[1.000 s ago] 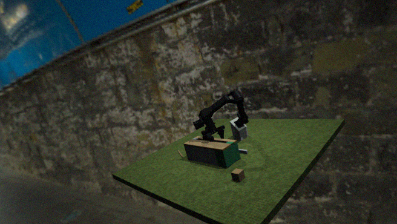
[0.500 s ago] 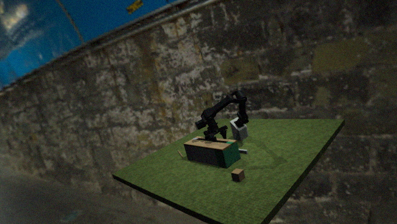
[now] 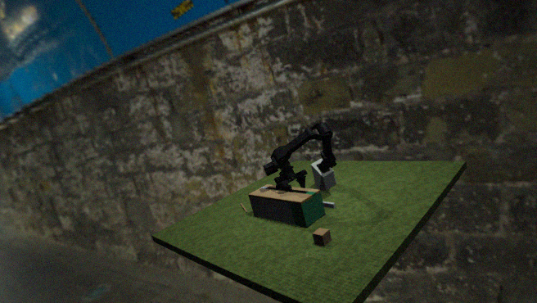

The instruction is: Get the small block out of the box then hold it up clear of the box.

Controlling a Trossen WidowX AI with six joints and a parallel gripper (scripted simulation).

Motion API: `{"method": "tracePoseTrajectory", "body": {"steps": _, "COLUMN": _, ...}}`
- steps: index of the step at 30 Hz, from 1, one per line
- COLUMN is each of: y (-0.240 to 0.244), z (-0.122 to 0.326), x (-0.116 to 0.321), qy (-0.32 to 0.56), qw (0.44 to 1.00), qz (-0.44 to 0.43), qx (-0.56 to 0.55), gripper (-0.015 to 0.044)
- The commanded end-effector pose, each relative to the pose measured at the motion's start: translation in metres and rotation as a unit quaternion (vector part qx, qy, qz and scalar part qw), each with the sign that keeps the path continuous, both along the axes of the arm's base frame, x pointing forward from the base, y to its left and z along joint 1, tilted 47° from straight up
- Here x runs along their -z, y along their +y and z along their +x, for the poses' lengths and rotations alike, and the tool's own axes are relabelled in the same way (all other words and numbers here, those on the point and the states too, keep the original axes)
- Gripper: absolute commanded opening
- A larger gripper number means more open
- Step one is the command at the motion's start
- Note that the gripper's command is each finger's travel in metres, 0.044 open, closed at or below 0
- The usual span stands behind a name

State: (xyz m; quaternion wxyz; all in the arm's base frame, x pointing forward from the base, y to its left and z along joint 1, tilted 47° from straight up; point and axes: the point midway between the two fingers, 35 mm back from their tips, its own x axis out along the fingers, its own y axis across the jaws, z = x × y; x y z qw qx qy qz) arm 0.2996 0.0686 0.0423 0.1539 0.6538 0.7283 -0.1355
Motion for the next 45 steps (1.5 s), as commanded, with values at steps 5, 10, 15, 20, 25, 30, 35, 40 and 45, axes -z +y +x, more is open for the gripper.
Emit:
{"method": "tracePoseTrajectory", "body": {"steps": 5, "y": 0.004, "z": 0.000, "x": -0.005, "qy": -0.002, "qw": 1.000, "qz": -0.001, "qx": -0.001, "gripper": 0.0400}}
{"method": "tracePoseTrajectory", "body": {"steps": 10, "y": 0.008, "z": 0.000, "x": -0.009, "qy": -0.002, "qw": 1.000, "qz": 0.000, "qx": -0.001, "gripper": 0.0400}}
{"method": "tracePoseTrajectory", "body": {"steps": 15, "y": 0.011, "z": -0.001, "x": -0.013, "qy": -0.002, "qw": 1.000, "qz": 0.000, "qx": -0.001, "gripper": 0.0400}}
{"method": "tracePoseTrajectory", "body": {"steps": 20, "y": 0.015, "z": -0.001, "x": -0.016, "qy": -0.002, "qw": 1.000, "qz": 0.000, "qx": -0.001, "gripper": 0.0400}}
{"method": "tracePoseTrajectory", "body": {"steps": 25, "y": 0.018, "z": -0.001, "x": -0.020, "qy": -0.002, "qw": 1.000, "qz": 0.000, "qx": -0.001, "gripper": 0.0400}}
{"method": "tracePoseTrajectory", "body": {"steps": 30, "y": 0.021, "z": -0.002, "x": -0.024, "qy": -0.002, "qw": 1.000, "qz": 0.000, "qx": -0.001, "gripper": 0.0400}}
{"method": "tracePoseTrajectory", "body": {"steps": 35, "y": 0.025, "z": -0.002, "x": -0.027, "qy": -0.002, "qw": 1.000, "qz": 0.000, "qx": -0.001, "gripper": 0.0400}}
{"method": "tracePoseTrajectory", "body": {"steps": 40, "y": 0.028, "z": -0.002, "x": -0.031, "qy": -0.002, "qw": 1.000, "qz": 0.000, "qx": -0.001, "gripper": 0.0400}}
{"method": "tracePoseTrajectory", "body": {"steps": 45, "y": 0.032, "z": -0.003, "x": -0.035, "qy": -0.002, "qw": 1.000, "qz": 0.000, "qx": -0.001, "gripper": 0.0400}}
